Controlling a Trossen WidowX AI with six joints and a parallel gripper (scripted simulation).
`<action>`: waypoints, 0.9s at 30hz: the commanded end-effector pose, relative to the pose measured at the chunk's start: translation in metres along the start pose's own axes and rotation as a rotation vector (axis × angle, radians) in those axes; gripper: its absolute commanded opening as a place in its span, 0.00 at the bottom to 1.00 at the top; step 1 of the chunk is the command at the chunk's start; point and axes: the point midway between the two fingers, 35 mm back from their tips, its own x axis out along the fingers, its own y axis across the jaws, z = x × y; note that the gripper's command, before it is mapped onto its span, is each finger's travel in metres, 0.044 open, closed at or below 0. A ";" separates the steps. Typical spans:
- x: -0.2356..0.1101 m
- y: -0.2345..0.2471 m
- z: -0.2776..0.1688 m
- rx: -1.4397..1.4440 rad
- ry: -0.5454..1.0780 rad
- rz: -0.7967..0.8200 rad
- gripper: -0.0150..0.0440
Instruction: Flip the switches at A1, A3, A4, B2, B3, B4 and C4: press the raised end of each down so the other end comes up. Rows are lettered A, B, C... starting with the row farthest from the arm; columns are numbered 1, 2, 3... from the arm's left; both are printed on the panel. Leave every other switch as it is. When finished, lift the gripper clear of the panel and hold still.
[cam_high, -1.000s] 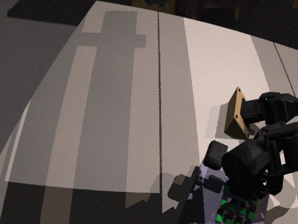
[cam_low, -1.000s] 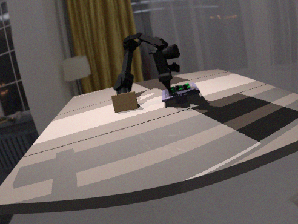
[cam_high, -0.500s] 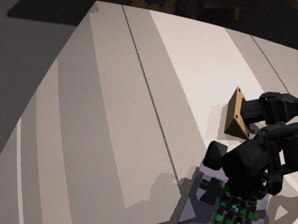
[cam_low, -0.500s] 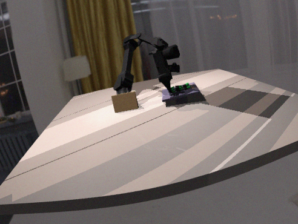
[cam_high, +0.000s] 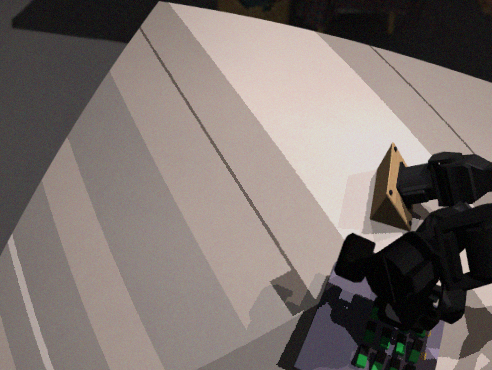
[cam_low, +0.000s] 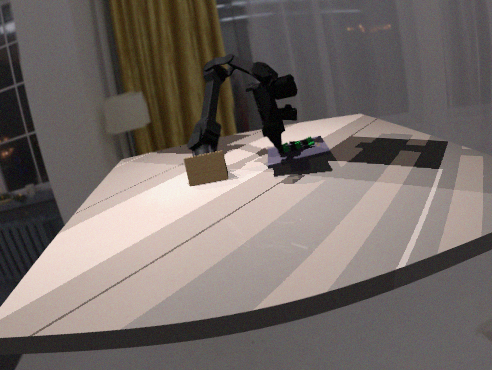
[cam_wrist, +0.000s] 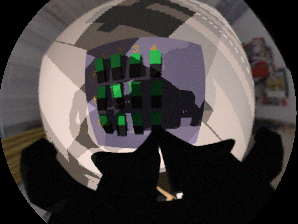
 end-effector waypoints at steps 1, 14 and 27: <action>0.002 0.001 -0.001 0.008 0.002 0.007 0.25; -0.064 0.001 0.003 0.009 0.029 0.004 0.25; -0.070 0.038 0.051 0.007 0.028 0.006 0.25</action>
